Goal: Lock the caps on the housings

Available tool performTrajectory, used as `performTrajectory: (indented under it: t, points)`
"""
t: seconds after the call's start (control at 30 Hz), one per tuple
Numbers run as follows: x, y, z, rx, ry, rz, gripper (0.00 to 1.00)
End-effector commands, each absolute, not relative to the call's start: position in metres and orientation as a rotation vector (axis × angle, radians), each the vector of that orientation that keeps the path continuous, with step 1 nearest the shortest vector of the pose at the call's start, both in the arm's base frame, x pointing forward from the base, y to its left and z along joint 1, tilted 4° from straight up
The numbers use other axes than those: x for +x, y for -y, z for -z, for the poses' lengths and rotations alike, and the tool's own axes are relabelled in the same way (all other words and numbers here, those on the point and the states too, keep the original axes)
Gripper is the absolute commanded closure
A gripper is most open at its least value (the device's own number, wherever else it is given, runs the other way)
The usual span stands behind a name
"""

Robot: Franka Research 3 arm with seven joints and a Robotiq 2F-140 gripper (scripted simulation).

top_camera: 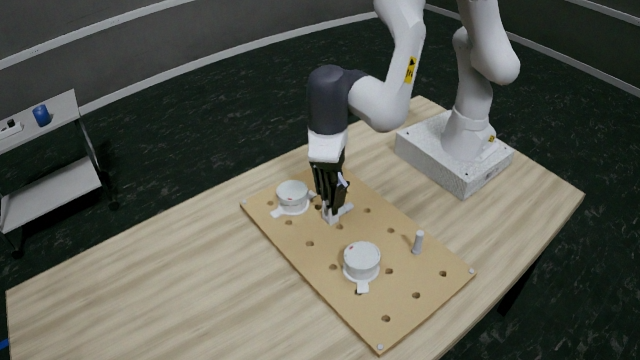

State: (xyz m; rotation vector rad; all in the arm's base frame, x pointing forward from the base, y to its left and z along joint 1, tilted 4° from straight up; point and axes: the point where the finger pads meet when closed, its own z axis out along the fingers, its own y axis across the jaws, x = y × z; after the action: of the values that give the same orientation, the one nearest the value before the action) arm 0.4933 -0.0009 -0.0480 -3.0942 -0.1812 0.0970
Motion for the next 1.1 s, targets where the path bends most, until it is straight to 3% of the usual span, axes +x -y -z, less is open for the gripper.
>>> performTrajectory:
  t: [0.0,1.07]
  points:
    - [0.495,0.0,0.046,-3.095,0.176,-0.093,0.9]
    - [0.497,0.002,0.013,-3.095,0.176,-0.093,0.9]
